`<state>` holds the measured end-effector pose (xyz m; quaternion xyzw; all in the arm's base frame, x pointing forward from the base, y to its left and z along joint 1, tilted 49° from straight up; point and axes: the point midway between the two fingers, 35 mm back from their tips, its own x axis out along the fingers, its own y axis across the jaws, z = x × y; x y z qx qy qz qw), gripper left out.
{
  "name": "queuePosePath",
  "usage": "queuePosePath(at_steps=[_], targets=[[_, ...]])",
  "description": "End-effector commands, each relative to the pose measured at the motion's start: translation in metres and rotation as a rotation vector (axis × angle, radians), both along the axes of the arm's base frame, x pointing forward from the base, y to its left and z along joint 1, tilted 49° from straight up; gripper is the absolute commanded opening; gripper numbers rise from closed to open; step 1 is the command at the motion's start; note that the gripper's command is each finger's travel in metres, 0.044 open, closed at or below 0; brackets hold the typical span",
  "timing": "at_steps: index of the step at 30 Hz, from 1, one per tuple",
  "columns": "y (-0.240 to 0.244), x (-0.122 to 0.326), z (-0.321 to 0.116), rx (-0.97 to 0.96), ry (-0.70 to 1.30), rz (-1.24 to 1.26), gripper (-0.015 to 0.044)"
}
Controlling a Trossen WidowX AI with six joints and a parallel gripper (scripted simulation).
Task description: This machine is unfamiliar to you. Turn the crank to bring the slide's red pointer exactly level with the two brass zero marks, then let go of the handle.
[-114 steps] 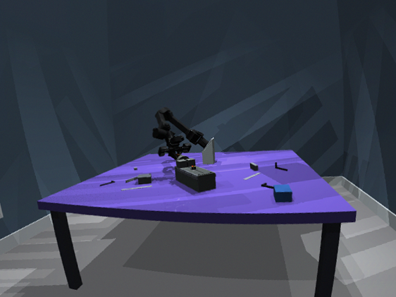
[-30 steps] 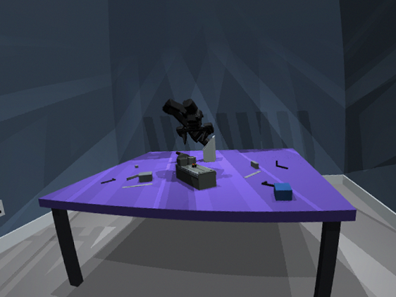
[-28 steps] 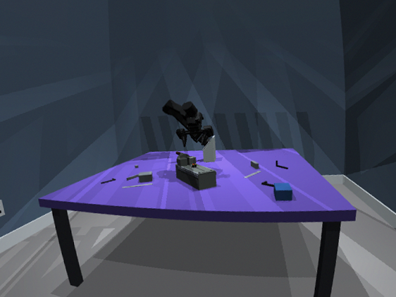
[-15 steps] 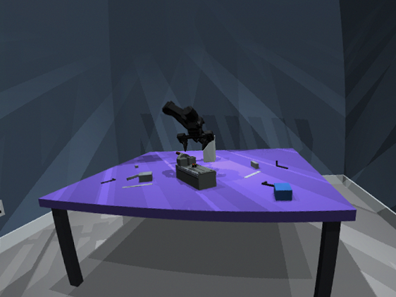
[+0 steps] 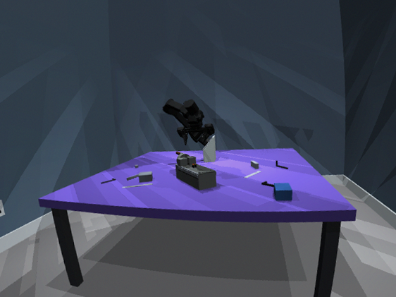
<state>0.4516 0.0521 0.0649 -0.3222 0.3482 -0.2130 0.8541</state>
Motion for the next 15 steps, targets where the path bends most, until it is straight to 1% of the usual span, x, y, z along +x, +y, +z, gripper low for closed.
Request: queuePosePath(at_steps=[1,8,15], targets=[[0.008,-0.001,0.013,-0.003,-0.004,-0.008,0.044],[-0.015,-0.012,0.035,-0.025,0.168,0.111,0.044],[-0.038,-0.034,0.058,-0.04,0.332,0.262,0.044]])
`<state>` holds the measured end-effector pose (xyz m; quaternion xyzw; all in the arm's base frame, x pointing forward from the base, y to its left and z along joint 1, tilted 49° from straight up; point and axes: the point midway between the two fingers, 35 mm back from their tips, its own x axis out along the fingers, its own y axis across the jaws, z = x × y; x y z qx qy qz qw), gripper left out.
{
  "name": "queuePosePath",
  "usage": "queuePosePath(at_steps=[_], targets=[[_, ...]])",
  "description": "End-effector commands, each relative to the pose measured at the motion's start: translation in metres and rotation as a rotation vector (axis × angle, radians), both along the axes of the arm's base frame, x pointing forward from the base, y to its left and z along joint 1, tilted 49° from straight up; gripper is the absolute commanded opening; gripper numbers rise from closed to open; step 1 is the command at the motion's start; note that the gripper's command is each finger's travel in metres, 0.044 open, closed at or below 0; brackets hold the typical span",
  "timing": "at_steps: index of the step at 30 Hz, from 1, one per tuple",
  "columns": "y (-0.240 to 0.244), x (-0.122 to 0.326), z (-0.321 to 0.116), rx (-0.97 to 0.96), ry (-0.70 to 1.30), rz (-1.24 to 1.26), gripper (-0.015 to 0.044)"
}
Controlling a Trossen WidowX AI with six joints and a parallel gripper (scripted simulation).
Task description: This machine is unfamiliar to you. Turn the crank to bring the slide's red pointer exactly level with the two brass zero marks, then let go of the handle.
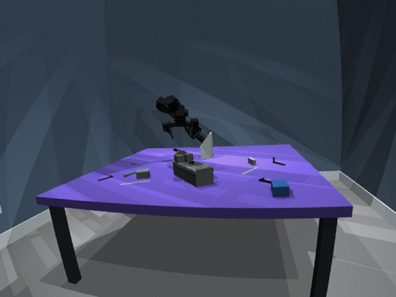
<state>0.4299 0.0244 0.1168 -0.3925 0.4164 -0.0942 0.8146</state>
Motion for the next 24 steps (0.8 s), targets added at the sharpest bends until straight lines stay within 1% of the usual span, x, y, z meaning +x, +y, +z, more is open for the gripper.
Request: queuePosePath(at_steps=[1,12,20,24], targets=[[-0.013,-0.016,0.01,-0.006,0.102,0.092,0.044],[-0.035,-0.065,0.04,-0.001,0.282,0.344,0.044],[-0.036,-0.066,0.039,-0.001,0.284,0.348,0.044],[-0.049,-0.066,0.028,-0.001,0.284,0.348,0.044]])
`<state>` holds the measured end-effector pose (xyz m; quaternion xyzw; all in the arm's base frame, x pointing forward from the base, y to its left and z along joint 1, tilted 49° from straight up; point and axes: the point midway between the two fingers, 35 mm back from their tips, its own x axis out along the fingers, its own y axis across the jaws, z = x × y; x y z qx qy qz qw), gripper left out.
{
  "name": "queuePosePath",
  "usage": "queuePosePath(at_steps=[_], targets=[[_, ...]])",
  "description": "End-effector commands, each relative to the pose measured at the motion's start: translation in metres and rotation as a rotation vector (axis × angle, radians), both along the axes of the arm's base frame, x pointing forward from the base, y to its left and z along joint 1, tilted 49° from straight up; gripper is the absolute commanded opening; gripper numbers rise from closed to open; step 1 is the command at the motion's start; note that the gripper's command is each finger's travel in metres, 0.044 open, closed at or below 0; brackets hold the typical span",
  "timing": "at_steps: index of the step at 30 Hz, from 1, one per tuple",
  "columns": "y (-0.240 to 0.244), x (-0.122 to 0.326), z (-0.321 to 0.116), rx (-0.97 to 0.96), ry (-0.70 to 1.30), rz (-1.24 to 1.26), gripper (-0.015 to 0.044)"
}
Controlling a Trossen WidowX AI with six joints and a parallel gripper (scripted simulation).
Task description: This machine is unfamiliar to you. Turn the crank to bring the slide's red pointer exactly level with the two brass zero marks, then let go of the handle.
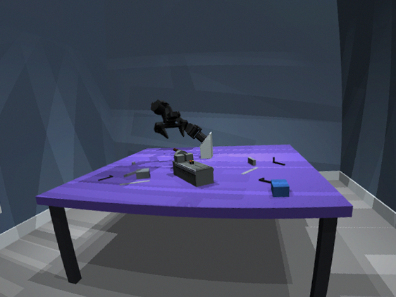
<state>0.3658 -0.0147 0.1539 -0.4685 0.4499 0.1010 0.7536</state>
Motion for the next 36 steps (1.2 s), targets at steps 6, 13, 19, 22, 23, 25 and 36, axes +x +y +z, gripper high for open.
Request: queuePosePath(at_steps=[6,13,19,22,23,25,36], targets=[[-0.027,-0.003,-0.024,-0.001,0.008,0.002,0.044],[-0.033,-0.002,-0.028,-0.001,0.009,0.001,0.044],[-0.04,-0.002,-0.035,-0.001,0.009,0.0,0.044],[-0.044,-0.002,-0.038,-0.001,0.009,0.0,0.044],[-0.045,-0.002,-0.039,-0.001,0.009,0.0,0.044],[-0.047,-0.002,-0.041,-0.001,0.009,-0.001,0.044],[-0.061,-0.002,-0.053,-0.002,0.009,0.0,0.044]])
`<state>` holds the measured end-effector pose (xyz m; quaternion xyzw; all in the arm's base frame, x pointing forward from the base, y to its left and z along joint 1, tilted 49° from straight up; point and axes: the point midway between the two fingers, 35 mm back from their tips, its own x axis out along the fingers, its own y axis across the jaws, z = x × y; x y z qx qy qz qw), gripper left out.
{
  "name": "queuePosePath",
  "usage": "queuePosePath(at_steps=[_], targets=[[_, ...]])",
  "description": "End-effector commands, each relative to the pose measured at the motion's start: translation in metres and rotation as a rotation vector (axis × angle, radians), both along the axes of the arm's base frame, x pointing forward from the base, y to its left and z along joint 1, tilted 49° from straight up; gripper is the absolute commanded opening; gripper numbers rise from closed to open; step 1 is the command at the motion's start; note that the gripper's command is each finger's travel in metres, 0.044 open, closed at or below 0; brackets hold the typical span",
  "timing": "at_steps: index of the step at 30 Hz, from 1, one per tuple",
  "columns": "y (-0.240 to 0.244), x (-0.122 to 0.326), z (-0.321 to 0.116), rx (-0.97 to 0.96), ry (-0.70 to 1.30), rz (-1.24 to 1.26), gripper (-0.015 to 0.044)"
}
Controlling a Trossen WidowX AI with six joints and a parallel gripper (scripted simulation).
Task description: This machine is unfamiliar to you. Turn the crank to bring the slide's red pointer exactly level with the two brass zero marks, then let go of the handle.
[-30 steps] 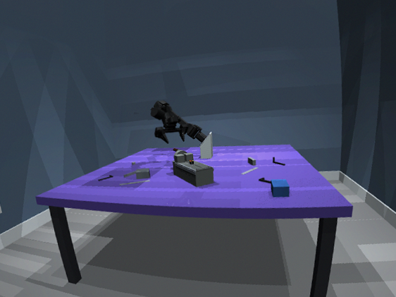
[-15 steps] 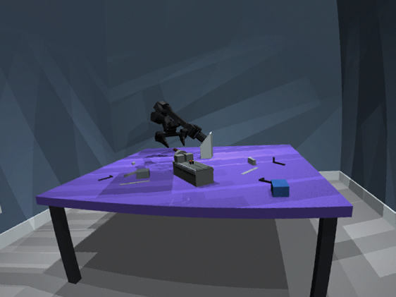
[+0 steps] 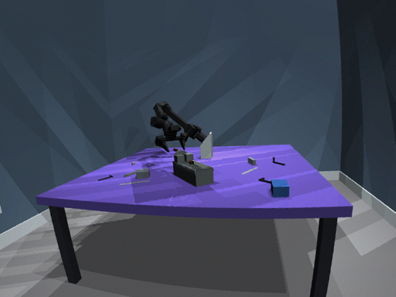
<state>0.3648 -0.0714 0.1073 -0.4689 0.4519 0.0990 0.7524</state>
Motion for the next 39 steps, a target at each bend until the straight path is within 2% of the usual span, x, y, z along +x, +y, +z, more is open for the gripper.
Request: queuePosePath(at_steps=[1,11,28,39], targets=[[-0.005,-0.001,-0.007,0.001,0.007,0.005,0.044],[-0.016,-0.003,-0.016,0.0,0.005,0.006,0.044],[-0.016,-0.003,-0.016,0.0,0.005,0.006,0.0],[-0.018,-0.002,-0.014,0.0,0.005,0.006,0.0]])
